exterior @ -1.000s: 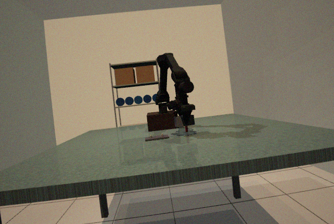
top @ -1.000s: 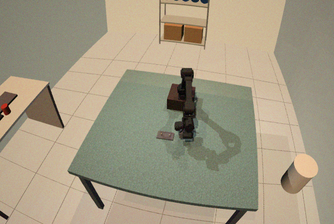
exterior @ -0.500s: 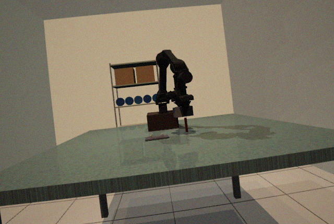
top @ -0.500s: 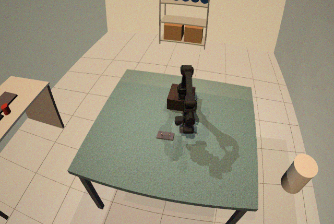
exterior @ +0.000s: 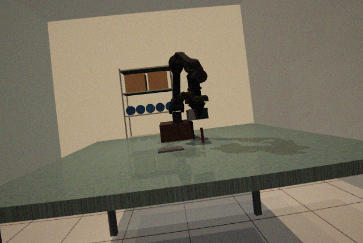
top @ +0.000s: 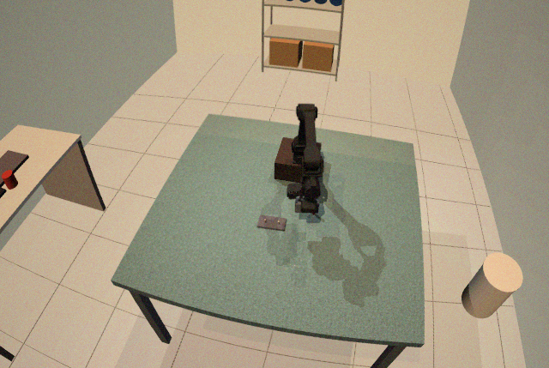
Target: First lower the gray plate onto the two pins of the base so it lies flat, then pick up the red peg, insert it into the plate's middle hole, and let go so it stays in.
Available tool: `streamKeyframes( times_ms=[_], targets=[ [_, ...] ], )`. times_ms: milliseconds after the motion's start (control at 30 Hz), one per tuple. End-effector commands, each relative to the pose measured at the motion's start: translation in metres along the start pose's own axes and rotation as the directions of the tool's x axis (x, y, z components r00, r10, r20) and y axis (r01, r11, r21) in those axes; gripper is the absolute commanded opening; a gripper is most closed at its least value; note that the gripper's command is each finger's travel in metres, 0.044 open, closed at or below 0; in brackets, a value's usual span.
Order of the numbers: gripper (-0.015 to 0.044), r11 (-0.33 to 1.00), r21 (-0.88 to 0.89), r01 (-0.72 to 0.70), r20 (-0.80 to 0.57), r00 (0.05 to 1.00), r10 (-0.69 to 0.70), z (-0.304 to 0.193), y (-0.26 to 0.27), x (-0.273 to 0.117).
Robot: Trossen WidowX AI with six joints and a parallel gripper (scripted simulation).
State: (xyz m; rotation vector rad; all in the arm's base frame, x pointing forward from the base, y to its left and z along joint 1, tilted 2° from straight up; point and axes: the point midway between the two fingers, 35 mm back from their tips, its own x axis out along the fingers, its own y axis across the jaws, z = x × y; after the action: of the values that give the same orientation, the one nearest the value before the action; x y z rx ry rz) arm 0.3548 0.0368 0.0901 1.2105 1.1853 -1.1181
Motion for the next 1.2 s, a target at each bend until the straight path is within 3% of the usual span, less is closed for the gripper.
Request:
streamKeyframes(
  times_ms=[0,1167],
  targets=[
    [0.0000,1.000,0.010,0.000,0.003,1.000,0.000,0.010,0.000,0.004],
    [0.0000,0.994,0.108,0.001,0.013,1.000,-0.002,0.110,-0.017,0.058]
  ],
)
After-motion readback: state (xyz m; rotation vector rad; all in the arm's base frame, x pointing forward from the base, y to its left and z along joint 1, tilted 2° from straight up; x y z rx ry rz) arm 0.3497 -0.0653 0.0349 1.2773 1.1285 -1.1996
